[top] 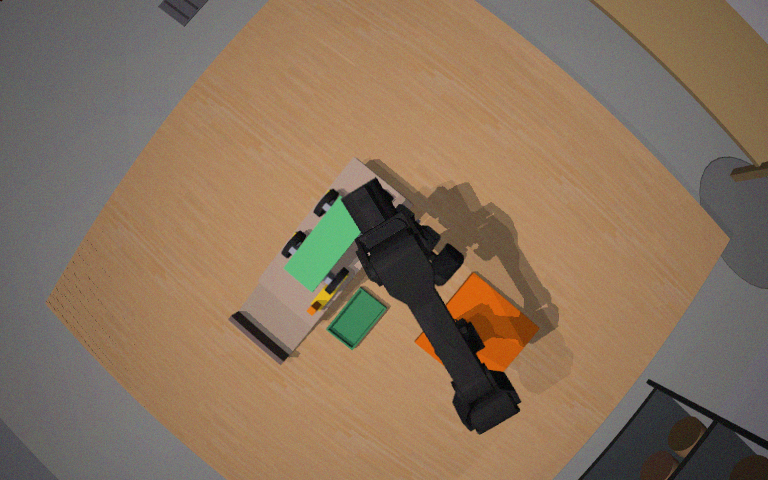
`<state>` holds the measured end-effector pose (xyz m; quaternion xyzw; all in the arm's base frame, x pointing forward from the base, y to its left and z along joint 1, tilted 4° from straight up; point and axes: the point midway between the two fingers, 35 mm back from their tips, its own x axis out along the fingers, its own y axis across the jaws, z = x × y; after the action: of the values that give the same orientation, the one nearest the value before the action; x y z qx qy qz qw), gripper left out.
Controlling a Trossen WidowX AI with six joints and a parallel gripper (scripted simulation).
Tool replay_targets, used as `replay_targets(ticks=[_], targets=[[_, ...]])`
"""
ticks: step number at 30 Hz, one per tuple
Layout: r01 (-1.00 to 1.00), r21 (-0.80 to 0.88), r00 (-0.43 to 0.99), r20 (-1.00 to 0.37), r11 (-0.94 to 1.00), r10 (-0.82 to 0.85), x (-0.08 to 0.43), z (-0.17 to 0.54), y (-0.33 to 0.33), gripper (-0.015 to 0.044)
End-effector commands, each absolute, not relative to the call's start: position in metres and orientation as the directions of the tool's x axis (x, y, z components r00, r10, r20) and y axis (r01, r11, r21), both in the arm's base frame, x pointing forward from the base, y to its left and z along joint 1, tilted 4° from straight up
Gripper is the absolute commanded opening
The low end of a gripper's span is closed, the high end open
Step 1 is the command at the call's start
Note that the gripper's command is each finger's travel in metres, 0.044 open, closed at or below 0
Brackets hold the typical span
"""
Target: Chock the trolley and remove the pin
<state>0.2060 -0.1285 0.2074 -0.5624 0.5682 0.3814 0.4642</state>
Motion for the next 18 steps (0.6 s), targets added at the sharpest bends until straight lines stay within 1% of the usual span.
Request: replay_targets(ticks=[1,18], targets=[[-0.993,-0.091,0.065,-0.955,0.077,-0.288,0.206,0.206,-0.115,0.0000],[-0.993,-0.091,0.066,-0.957,0.078,-0.283,0.215,0.195,-0.057,0.0000]])
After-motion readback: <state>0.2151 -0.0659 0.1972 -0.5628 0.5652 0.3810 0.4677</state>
